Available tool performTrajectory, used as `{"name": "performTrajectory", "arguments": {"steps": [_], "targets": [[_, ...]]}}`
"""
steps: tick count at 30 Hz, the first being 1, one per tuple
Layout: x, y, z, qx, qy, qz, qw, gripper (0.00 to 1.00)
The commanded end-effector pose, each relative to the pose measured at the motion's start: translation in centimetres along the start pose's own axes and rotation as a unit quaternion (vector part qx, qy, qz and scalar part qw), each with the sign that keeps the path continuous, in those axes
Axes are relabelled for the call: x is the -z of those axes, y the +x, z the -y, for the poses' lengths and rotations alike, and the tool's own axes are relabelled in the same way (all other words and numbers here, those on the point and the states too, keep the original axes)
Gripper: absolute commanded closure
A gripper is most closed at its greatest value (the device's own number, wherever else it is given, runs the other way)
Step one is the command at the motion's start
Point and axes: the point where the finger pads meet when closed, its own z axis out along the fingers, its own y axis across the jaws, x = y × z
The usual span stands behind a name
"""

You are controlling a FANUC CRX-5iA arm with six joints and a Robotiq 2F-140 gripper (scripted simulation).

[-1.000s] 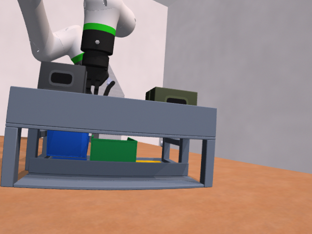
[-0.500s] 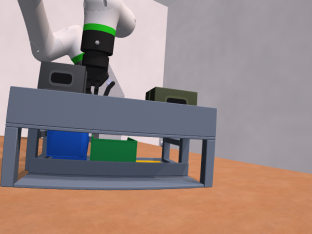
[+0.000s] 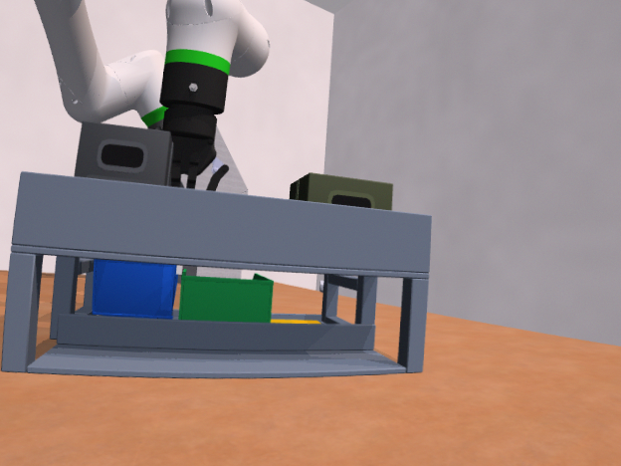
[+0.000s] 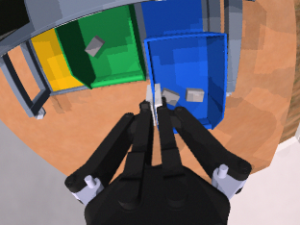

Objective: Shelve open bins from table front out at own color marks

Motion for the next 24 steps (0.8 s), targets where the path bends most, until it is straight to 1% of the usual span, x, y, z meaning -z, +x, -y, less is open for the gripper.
{"name": "performTrajectory", "arguments": {"steps": [1,24], "targets": [[-0.07,0.03,0.01,0.0,0.0,0.0,1.0,1.0],[-0.7,0.15,0.01,0.0,0.0,0.0,1.0,1.0]]}}
